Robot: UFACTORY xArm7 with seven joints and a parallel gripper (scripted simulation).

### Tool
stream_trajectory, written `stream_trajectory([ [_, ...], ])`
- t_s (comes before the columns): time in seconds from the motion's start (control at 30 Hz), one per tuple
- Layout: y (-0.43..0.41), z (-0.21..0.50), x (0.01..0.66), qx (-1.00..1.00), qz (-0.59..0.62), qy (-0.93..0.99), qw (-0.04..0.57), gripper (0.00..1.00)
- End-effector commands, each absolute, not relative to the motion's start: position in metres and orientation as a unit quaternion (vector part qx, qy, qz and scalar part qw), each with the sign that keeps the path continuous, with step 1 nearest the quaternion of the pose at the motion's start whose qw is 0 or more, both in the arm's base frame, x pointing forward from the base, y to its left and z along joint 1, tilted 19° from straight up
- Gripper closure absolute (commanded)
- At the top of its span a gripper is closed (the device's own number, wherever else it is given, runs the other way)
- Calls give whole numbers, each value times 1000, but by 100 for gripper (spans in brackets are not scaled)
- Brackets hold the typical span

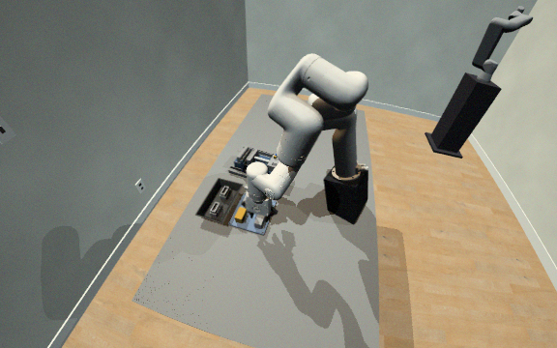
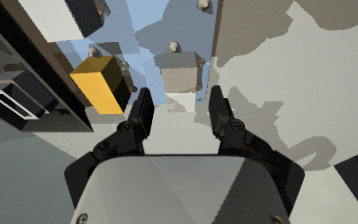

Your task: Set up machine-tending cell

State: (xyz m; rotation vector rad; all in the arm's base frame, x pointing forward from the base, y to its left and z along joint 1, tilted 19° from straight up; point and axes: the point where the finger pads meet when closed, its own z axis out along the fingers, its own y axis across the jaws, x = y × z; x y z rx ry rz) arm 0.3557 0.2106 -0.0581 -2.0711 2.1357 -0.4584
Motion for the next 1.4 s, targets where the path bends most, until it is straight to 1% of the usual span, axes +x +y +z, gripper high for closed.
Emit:
stream_trajectory([
  [0.0,211,-58,356,-687,-152,708,67,31],
  [1.37,210,-72,361,-687,-152,708,67,31],
])
